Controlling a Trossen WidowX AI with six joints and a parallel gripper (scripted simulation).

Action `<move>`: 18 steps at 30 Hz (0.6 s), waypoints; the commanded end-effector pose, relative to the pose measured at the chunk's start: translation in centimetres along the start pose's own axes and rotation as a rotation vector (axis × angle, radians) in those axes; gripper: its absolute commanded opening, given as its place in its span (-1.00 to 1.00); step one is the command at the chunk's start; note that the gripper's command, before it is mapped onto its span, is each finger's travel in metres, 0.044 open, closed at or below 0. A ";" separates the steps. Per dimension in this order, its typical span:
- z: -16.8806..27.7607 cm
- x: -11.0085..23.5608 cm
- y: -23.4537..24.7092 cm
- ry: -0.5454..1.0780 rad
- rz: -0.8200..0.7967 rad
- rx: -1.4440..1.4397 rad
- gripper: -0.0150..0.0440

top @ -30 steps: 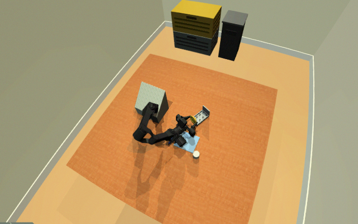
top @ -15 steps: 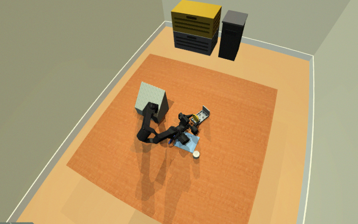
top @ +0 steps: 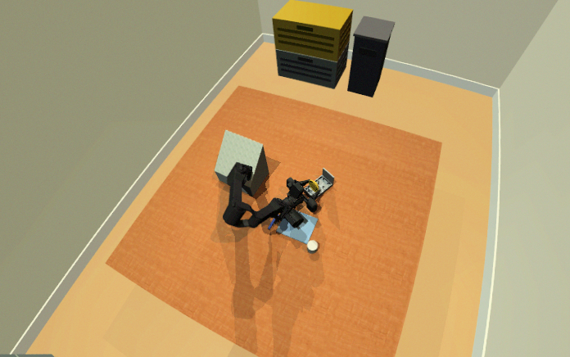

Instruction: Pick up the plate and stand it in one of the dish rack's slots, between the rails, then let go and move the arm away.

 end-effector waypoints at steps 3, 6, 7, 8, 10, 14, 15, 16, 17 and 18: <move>0.0 -0.5 0.3 0.000 -0.002 -0.002 -0.49; 1.3 -0.6 0.5 0.000 0.001 0.002 -0.49; 1.8 -0.6 0.6 0.000 0.002 0.004 -0.49; 2.0 -0.7 0.7 0.000 0.003 0.004 -0.49; 2.0 -0.7 0.7 0.000 0.003 0.004 -0.49; 1.5 -0.5 0.8 0.009 -0.004 -0.011 -0.49; 1.5 -0.5 0.8 0.009 -0.004 -0.011 -0.49; 1.5 -0.5 0.8 0.009 -0.004 -0.011 -0.49; 1.5 -0.5 0.8 0.009 -0.004 -0.011 -0.49; 1.5 -0.5 0.8 0.009 -0.004 -0.011 -0.49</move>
Point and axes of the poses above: the point midway between the two fingers, 35 mm back from their tips, its own x axis back along the fingers, its own y axis across the jaws, z = x × y, the point moved 3 cm from there along x, back along the fingers, and after that the axes turned 6 degrees about x, right-handed, at the moved point
